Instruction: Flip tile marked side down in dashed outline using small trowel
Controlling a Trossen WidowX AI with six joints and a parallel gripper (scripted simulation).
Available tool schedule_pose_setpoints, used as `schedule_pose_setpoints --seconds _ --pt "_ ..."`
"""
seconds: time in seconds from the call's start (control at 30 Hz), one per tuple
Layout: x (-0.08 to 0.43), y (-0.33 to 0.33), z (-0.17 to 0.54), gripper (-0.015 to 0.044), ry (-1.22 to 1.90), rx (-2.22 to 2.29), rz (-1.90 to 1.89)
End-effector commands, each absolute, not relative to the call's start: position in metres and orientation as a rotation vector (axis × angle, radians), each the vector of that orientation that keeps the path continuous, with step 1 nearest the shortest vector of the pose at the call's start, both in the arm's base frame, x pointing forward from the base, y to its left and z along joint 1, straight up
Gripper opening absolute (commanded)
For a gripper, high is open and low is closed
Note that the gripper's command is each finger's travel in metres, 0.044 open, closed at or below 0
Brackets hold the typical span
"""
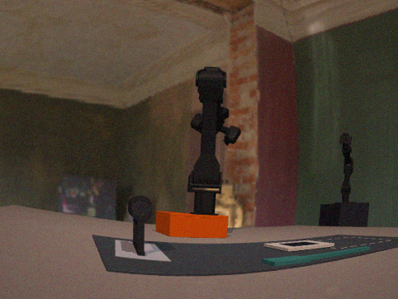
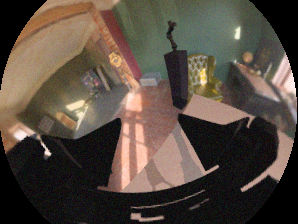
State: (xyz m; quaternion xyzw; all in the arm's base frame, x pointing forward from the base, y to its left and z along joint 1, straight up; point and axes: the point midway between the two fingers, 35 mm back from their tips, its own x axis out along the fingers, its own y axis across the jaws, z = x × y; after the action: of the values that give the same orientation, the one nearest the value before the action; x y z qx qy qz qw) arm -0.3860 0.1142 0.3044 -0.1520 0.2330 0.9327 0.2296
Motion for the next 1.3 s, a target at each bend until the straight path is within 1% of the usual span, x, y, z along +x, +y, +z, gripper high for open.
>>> schedule_pose_setpoints --seconds 0.0,0.33,0.37,0.67,0.8,1.23,1.27 --pt "-0.3860 0.1142 0.3044 0.0374 0.641 -0.418 2.567" --pt "-0.3860 0.1142 0.3044 0.0111 0.641 -0.418 2.566" --pt "-0.3860 0.1142 0.3044 0.0100 0.641 -0.418 2.566" --pt "-0.3860 0.1142 0.3044 0.0100 0.641 -0.418 2.566" --pt "-0.3860 0.1142 0.3044 0.0000 0.641 -0.418 2.566" --pt "-0.3860 0.1142 0.3044 0.0000 0.641 -0.418 2.566" --pt "-0.3860 0.1142 0.3044 0.0026 0.641 -0.418 2.566"
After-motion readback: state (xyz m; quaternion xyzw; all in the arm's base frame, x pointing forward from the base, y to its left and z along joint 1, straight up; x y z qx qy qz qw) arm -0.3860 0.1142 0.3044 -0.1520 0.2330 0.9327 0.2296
